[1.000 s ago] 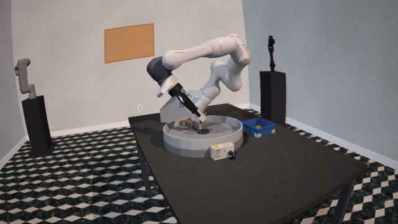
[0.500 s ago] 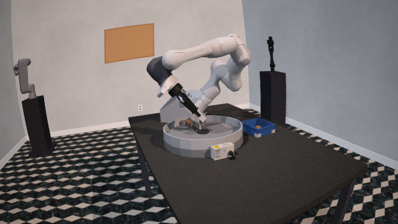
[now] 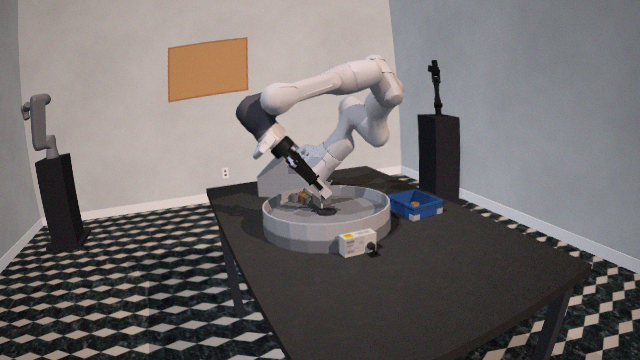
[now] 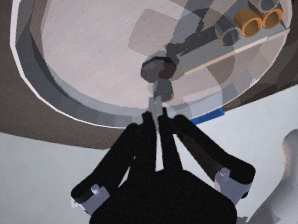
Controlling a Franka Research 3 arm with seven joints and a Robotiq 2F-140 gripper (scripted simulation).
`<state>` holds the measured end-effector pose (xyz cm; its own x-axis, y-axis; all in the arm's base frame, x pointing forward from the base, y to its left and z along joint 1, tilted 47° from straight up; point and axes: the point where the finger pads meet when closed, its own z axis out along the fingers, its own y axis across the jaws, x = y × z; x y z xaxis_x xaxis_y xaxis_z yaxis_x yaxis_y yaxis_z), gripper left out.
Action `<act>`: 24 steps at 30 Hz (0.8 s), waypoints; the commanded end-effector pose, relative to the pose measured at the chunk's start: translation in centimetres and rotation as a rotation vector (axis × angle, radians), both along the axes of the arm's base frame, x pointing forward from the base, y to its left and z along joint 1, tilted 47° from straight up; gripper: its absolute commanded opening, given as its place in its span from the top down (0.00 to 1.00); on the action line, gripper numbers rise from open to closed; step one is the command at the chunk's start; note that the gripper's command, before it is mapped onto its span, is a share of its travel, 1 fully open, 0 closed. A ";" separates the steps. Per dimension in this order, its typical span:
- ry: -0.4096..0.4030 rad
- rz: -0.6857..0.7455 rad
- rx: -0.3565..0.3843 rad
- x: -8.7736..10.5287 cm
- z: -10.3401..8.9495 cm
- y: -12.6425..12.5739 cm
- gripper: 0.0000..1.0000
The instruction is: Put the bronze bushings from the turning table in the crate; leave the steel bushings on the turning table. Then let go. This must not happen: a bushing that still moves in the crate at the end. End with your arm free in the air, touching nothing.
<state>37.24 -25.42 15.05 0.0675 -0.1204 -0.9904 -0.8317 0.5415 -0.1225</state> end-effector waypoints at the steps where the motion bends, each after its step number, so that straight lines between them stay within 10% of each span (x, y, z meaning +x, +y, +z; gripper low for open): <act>1: -0.006 0.000 -0.004 0.4 -0.6 0.5 1.00; 24: -0.006 0.000 -0.004 1.0 -1.4 1.2 1.00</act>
